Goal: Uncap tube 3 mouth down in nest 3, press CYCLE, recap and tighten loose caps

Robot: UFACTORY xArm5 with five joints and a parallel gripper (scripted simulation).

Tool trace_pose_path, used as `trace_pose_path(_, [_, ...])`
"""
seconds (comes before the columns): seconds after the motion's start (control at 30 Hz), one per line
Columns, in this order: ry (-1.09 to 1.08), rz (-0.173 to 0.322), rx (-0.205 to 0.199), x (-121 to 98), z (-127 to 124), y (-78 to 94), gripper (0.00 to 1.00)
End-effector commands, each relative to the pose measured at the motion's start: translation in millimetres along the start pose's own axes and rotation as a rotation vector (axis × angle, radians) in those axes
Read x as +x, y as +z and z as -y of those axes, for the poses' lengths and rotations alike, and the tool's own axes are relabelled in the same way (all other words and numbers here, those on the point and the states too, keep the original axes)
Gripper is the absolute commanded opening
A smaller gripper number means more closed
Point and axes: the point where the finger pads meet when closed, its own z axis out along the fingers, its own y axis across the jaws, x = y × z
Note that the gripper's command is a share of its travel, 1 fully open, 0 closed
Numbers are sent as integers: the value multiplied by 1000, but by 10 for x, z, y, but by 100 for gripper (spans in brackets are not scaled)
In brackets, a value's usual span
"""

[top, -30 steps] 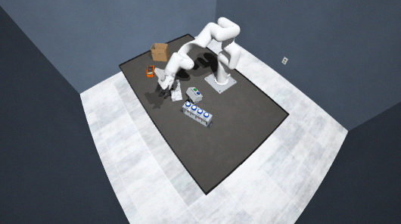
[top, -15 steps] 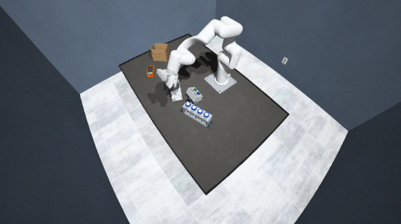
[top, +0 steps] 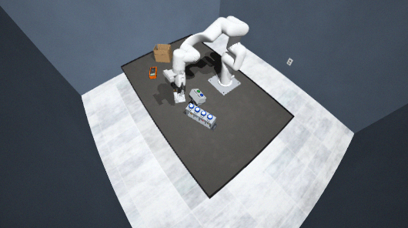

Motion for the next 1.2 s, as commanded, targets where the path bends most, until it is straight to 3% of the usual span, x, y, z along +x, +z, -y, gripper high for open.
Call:
trace_pose_path(0.0, [-8, 78, 0, -150, 17, -67, 46])
trace_pose_path(0.1, [-8, 78, 1, -236, 25, -96, 46])
trace_pose_path(0.17, [-14, 138, 1, -329, 33, -132, 46])
trace_pose_path(0.27, [-13, 138, 1, -405, 39, -162, 46])
trace_pose_path(0.43, [-95, 140, 8, -626, 101, 179, 46])
trace_pose_path(0.5, [-95, 140, 8, -626, 101, 179, 46])
trace_pose_path(0.67, [-178, 142, 16, -833, 159, 498, 46])
trace_pose_path(1.17, [-394, 146, 36, -834, 159, 498, 46])
